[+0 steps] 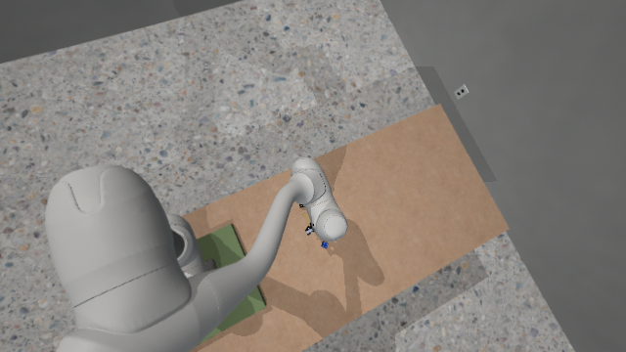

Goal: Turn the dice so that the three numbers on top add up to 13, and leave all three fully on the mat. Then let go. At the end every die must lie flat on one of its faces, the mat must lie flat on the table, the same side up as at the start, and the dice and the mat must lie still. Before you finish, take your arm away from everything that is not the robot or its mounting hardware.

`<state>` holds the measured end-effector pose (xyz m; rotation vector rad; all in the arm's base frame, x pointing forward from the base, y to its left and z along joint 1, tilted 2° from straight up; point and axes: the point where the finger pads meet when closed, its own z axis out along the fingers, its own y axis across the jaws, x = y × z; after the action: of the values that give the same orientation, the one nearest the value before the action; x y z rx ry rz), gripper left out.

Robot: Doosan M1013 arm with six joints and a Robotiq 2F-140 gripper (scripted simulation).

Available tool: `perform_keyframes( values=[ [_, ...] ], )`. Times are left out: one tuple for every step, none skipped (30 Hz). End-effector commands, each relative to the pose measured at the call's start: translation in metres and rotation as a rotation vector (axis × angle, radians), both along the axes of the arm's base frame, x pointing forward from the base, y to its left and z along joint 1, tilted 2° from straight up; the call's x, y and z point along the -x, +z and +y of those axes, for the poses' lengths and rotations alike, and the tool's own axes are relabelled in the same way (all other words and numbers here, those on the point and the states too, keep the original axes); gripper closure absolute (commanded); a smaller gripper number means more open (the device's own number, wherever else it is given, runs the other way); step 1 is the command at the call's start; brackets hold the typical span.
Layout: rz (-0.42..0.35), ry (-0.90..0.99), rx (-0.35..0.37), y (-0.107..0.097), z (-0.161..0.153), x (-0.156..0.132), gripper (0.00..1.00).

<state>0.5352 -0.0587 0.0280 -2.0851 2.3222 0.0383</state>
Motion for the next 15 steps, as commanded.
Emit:
perform_keyframes(
  values=[
    [0.000, 0.000, 0.000, -0.015, 0.000, -0.001, 0.87],
    [0.000, 0.000, 0.000, -0.018, 0.001, -0.001, 0.87],
    [0.000, 0.000, 0.000, -0.020, 0.001, -0.001, 0.87],
    [0.000, 0.000, 0.000, -0.022, 0.001, -0.001, 0.87],
    [0.000, 0.000, 0.000, -0.024, 0.001, -0.001, 0.87],
    [0.000, 0.000, 0.000, -0.025, 0.001, -0.001, 0.87],
    [0.000, 0.000, 0.000, -0.026, 0.001, -0.001, 0.87],
    [0.000, 0.000, 0.000, -0.026, 0.001, -0.001, 0.87],
    [0.000, 0.000, 0.000, -0.026, 0.001, -0.001, 0.87],
    [0.000, 0.000, 0.000, -0.026, 0.001, -0.001, 0.87],
    [0.000, 0.000, 0.000, -0.026, 0.001, -0.001, 0.87],
    [0.000, 0.000, 0.000, -0.027, 0.001, -0.001, 0.87],
    [0.000, 0.000, 0.000, -0.027, 0.001, -0.001, 0.87],
    [0.000, 0.000, 0.000, -0.027, 0.001, -0.001, 0.87],
    [0.000, 0.000, 0.000, -0.027, 0.001, -0.001, 0.87]
  ],
)
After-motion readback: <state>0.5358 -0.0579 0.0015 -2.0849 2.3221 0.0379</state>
